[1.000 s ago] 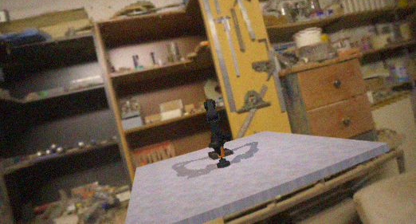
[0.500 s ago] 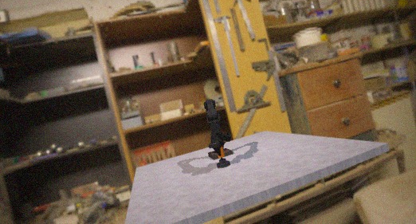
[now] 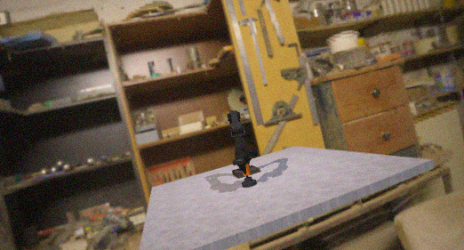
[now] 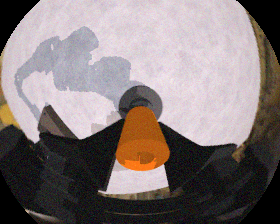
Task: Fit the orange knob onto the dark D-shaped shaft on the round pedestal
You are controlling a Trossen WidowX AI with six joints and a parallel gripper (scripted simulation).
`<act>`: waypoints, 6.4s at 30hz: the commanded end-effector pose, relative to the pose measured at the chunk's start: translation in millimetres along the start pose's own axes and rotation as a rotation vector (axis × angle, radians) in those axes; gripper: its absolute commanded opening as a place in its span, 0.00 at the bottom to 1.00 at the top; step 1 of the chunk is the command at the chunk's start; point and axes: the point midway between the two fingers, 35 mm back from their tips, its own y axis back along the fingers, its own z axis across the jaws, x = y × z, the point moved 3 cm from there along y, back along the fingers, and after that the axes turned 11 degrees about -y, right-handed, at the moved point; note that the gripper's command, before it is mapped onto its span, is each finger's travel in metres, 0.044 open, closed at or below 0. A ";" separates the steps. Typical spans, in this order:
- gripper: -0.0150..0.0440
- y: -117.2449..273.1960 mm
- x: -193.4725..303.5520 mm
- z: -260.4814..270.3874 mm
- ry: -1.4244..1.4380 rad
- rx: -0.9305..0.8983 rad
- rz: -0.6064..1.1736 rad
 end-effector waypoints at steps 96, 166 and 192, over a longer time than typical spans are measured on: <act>0.25 1.1 -3.7 -4.2 0.423 -0.002 -0.002; 0.25 -1.1 -3.9 -4.2 0.632 -0.002 -0.002; 0.25 3.5 1.8 2.4 0.718 -0.003 -0.002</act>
